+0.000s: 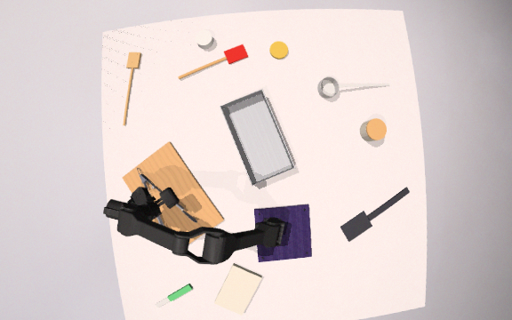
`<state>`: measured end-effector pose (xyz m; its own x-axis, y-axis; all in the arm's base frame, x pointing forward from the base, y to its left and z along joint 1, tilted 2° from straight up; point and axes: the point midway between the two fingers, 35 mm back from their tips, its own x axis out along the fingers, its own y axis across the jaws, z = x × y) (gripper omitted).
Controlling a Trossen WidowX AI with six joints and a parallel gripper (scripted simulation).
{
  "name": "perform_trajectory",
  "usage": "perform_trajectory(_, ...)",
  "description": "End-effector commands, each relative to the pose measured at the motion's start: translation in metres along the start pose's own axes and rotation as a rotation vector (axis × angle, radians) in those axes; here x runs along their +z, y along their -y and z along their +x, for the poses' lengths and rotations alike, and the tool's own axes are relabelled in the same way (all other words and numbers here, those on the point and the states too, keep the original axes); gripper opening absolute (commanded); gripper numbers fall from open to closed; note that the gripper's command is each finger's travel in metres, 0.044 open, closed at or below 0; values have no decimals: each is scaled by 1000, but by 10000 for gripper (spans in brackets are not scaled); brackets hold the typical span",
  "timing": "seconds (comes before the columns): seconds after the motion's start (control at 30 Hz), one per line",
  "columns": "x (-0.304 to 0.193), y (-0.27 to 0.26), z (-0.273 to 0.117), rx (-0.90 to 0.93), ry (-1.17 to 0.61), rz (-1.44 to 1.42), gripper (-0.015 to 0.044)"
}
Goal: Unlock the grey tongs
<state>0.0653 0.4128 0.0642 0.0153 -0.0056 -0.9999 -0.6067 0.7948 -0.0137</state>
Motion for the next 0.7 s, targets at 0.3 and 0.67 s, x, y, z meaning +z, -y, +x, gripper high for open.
perform_trajectory(0.3, 5, 132, -99, -3, 0, -4, 440)
perform_trajectory(0.67, 1, 147, -114, -1, 6, -5, 440)
